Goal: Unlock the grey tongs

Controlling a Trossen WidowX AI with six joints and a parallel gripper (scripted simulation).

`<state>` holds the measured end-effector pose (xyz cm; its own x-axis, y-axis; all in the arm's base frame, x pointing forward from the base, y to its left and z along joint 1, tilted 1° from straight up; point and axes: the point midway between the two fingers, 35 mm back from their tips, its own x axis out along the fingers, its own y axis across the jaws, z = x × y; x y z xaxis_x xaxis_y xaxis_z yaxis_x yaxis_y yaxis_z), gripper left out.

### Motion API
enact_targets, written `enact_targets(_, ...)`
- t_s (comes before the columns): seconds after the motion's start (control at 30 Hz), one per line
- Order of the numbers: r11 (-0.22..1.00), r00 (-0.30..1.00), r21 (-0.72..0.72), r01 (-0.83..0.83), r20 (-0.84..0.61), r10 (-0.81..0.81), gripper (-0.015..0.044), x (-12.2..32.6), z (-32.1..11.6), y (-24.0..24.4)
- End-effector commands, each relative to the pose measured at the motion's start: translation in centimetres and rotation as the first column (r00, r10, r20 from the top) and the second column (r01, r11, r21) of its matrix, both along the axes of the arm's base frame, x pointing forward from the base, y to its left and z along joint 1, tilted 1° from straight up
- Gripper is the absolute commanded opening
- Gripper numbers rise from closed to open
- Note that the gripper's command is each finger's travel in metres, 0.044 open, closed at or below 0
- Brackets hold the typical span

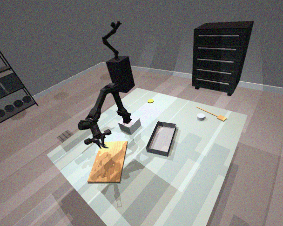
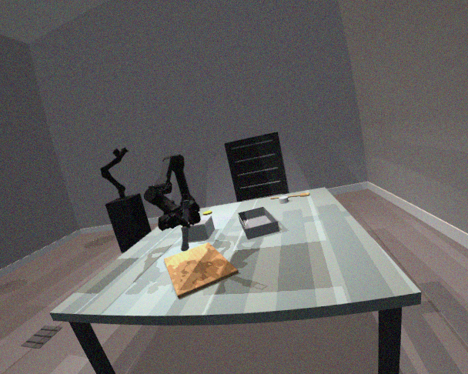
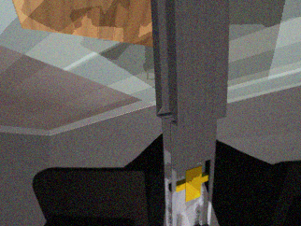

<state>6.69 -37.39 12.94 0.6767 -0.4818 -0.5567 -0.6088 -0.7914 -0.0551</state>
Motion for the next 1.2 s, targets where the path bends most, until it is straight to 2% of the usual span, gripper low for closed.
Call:
enact_targets(0.0,0.997,0.997,0.070,0.012,-0.077,-0.007,-0.0150,0.4,-0.9,-0.8)
enact_targets(0.6,0.945,0.909,0.318,0.072,-0.410,0.069,-0.0150,1.6,-4.2,-1.1)
enact_targets(1.17,0.879,0.686,0.459,0.132,-0.682,0.254,-0.0150,1.8,-5.2,0.1)
